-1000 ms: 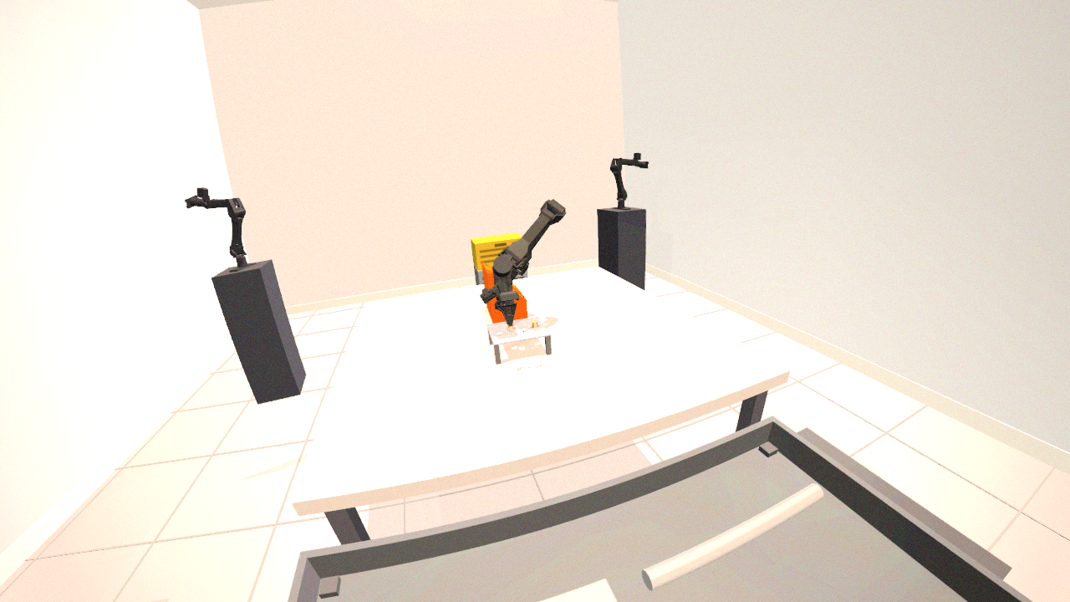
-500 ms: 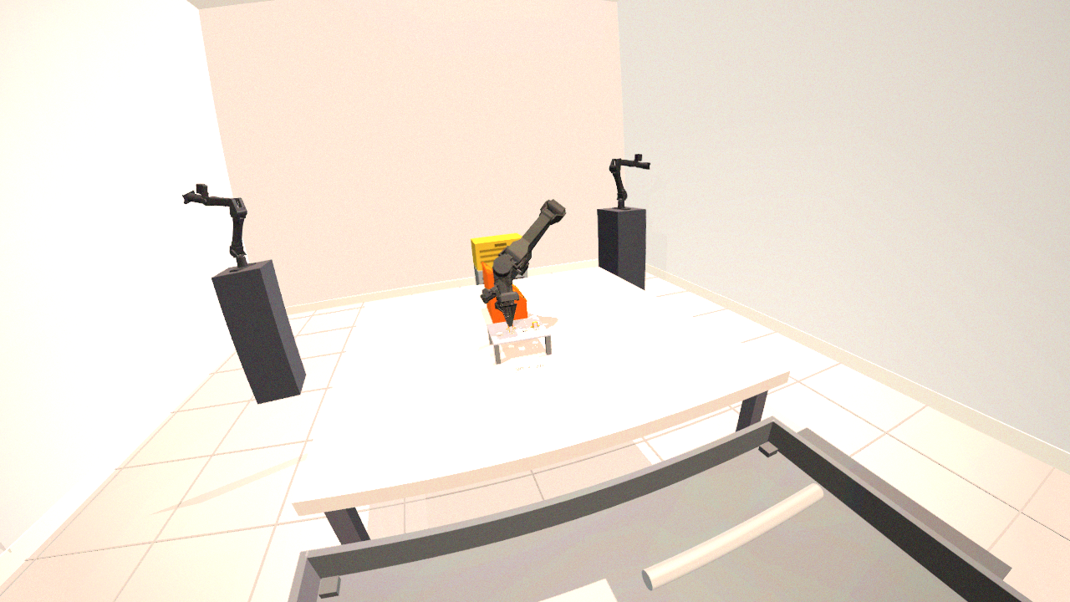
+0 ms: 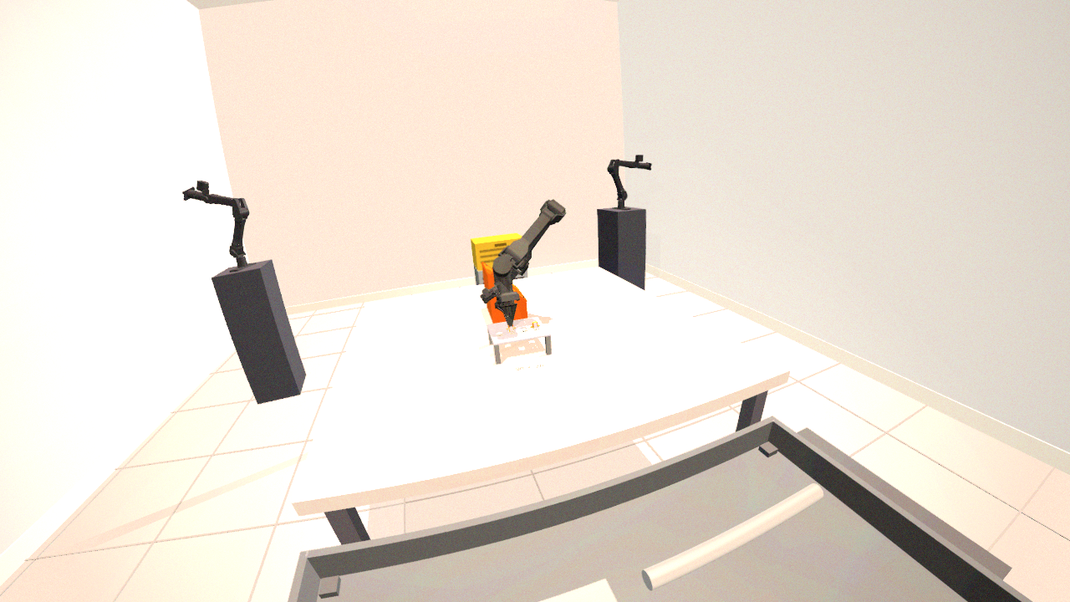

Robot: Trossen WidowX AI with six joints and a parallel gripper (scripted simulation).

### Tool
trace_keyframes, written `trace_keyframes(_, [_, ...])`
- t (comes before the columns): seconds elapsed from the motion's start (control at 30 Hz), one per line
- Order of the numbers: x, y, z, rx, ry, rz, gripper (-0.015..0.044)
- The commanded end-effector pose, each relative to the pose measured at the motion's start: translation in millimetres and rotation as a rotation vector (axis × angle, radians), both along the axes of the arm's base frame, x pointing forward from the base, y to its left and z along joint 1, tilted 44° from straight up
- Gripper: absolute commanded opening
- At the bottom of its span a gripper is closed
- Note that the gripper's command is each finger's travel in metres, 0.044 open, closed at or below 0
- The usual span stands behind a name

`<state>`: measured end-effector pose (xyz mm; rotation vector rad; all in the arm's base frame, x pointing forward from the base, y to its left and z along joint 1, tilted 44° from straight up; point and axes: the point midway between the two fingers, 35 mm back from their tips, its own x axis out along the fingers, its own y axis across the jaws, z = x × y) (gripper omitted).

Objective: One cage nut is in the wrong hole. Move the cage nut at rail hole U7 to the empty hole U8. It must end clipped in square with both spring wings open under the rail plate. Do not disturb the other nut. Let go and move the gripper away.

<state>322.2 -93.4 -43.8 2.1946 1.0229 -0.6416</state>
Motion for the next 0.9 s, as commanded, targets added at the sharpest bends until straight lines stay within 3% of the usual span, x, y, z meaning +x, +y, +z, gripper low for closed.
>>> trace_keyframes(0.0, [1.4,-0.8,0.6,-0.004,-0.004,0.004,0.0028])
trace_keyframes(0.87, [3.1,-1.8,1.0,0.0,0.015,0.022,0.0028])
